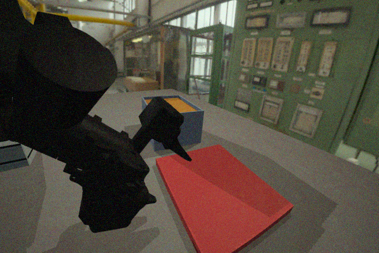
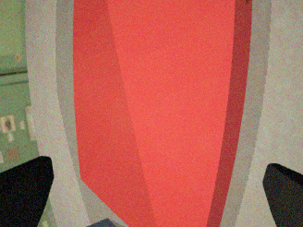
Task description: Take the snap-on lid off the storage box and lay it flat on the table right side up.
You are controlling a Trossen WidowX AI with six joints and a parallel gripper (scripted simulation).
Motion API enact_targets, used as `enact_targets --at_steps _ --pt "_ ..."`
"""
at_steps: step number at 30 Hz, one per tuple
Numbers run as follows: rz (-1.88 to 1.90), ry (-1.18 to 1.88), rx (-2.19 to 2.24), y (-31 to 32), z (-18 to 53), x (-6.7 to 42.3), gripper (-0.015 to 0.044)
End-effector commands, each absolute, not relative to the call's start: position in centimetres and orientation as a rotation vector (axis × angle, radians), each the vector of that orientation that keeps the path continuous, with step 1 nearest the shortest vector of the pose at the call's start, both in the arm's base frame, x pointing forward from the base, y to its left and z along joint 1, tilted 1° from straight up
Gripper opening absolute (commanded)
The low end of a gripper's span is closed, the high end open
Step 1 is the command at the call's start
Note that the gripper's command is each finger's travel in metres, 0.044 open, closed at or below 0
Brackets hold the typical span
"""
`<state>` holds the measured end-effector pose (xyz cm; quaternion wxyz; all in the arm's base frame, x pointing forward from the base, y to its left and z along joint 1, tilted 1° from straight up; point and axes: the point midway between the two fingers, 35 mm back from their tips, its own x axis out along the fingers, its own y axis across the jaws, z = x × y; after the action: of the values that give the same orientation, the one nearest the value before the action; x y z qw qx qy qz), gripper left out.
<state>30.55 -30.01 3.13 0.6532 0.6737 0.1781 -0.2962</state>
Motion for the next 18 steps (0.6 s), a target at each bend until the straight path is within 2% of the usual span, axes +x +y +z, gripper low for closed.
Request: enact_targets --at_steps 1,18 --pt "-0.668 0.412 1.529 -29.6 2.9 29.6 0.0440" --pt "-0.670 0.414 1.529 -29.1 2.8 26.2 0.0440"
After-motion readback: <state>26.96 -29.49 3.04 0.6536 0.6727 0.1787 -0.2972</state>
